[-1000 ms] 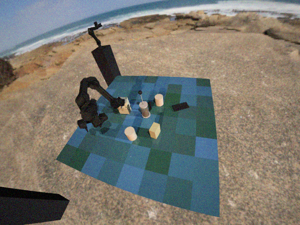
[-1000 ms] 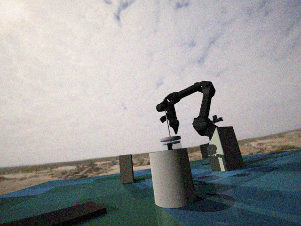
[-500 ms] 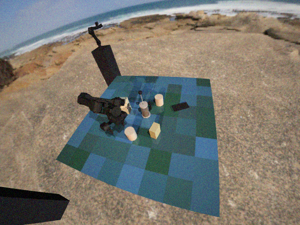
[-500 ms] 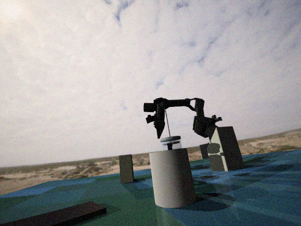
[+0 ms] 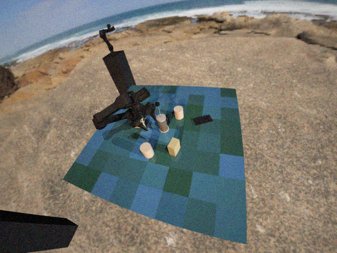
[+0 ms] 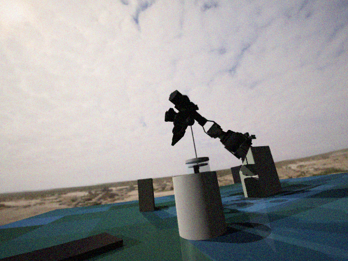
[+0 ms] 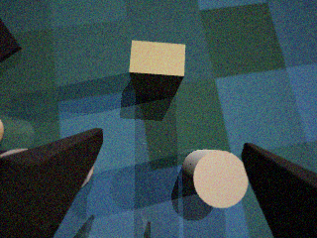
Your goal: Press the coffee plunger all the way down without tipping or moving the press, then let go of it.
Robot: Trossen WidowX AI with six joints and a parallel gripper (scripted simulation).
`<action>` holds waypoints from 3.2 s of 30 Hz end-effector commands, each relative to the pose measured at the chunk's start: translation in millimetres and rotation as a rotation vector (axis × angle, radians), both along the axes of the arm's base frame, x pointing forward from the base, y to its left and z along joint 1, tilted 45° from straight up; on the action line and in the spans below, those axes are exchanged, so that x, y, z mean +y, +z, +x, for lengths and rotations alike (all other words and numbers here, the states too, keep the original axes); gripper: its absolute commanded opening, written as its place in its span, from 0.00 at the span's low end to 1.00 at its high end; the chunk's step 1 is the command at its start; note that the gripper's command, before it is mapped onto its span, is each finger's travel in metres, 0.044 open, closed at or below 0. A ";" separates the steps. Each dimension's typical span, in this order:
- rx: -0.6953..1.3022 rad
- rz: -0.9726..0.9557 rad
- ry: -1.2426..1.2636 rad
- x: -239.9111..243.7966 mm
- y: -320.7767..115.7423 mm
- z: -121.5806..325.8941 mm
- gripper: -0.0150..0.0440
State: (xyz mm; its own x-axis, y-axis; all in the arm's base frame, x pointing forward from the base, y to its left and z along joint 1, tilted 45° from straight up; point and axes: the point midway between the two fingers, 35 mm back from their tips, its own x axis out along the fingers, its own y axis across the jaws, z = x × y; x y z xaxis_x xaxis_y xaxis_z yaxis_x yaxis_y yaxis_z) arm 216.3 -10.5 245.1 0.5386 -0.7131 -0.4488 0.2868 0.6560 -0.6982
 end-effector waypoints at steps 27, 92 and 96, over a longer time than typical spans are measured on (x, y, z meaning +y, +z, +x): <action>-0.212 -0.055 0.507 142.8 -94.4 -56.0 1.00; -0.208 -0.052 0.503 123.7 -111.0 -18.4 0.47; -0.204 -0.050 0.501 120.3 -116.5 -17.3 0.47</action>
State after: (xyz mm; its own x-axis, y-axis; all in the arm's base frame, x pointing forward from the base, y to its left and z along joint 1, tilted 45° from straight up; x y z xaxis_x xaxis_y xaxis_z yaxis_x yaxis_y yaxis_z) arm 199.1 116.2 137.8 0.8978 -0.3572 -0.2577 0.0850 0.7146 -0.6943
